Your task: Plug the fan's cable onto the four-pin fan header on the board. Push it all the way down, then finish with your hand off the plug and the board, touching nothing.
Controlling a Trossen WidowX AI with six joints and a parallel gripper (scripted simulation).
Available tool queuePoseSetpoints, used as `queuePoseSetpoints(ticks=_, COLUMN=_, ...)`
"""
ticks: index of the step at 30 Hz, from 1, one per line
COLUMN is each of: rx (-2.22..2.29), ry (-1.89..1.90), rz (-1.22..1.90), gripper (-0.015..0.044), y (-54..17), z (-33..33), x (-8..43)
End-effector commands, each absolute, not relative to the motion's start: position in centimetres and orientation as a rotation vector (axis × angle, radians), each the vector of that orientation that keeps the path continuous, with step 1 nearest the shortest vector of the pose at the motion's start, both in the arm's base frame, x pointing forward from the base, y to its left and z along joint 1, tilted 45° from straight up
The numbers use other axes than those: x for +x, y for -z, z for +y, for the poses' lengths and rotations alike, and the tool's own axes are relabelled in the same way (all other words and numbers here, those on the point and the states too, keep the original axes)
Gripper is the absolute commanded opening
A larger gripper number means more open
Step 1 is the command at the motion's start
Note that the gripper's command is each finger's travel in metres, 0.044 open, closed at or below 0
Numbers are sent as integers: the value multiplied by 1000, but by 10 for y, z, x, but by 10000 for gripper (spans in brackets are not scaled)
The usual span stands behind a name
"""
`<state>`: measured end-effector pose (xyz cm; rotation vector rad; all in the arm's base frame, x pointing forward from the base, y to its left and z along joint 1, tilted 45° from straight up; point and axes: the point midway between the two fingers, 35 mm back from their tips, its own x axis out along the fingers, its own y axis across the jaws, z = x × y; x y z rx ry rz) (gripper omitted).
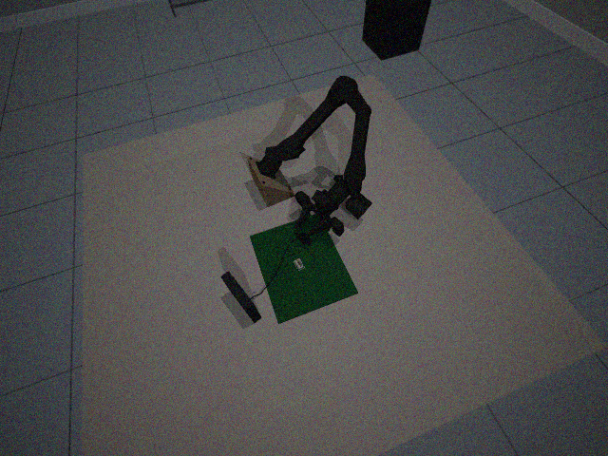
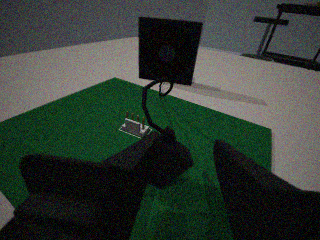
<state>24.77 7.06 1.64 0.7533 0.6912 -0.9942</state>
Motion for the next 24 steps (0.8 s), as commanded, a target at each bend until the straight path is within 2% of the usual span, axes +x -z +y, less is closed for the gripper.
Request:
queuePoseSetpoints(ticks=1, rx=761, ry=992, rz=686, gripper=205, y=-29, z=74, x=246)
queuePoseSetpoints(ticks=18, rx=762, ry=991, rz=685, gripper=205, y=-78, z=76, x=226)
queuePoseSetpoints(ticks=24, rx=742, ry=1015, rz=754, gripper=205, y=-75, z=72, x=223)
